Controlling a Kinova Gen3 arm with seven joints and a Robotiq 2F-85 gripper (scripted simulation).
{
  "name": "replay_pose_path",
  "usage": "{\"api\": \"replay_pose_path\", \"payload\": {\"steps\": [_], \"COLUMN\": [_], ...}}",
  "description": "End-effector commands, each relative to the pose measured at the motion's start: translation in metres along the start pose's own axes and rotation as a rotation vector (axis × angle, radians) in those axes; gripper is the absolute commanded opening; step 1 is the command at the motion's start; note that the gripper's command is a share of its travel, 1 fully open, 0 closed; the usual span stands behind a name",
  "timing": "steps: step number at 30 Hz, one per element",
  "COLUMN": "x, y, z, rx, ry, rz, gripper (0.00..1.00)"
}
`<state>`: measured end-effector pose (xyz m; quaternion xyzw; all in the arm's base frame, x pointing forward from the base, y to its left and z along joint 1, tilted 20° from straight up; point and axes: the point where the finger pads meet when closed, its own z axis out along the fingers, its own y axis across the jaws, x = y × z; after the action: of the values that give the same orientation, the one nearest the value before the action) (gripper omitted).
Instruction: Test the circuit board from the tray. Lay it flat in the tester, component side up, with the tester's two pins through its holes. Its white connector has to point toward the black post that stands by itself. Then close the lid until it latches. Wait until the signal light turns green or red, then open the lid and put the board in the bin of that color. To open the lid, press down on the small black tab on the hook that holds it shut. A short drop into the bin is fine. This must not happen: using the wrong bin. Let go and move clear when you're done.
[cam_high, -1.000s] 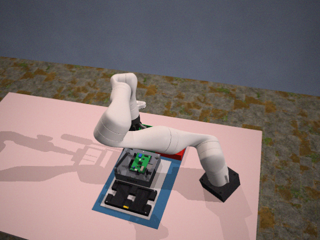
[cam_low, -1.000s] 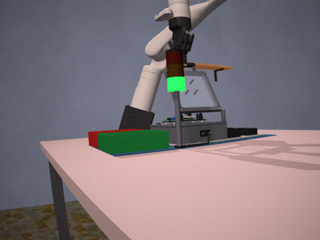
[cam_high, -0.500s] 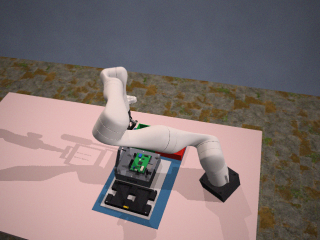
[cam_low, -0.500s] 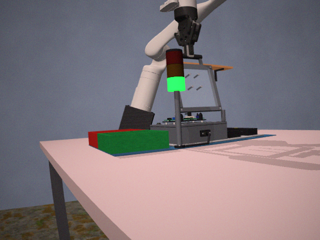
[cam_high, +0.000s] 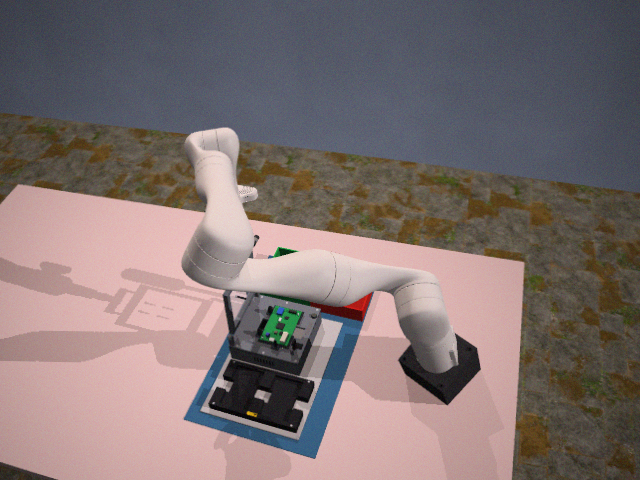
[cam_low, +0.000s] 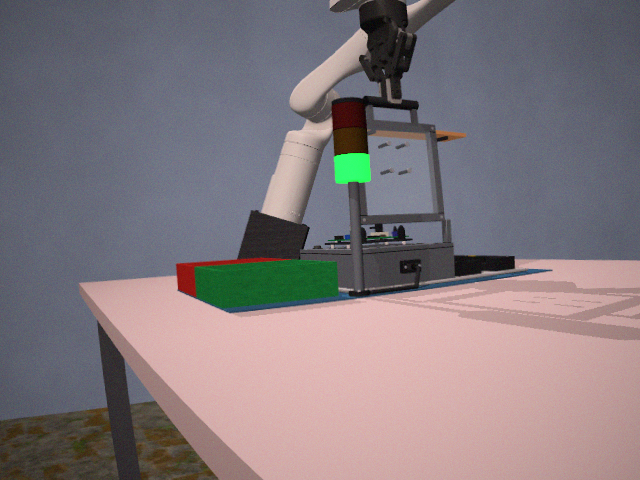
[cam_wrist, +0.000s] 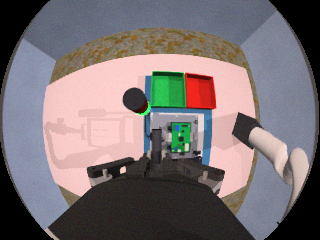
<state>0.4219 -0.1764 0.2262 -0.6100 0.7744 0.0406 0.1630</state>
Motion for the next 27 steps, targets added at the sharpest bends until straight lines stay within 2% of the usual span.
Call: {"api": "replay_pose_path", "payload": {"steps": [1, 27], "x": [0.002, 0.001], "y": [-0.019, -0.04], "z": [0.009, 0.011], "rx": [0.017, 0.017], "ry": [0.008, 0.008], "rz": [0.002, 0.002], "gripper": [0.0, 0.0]}}
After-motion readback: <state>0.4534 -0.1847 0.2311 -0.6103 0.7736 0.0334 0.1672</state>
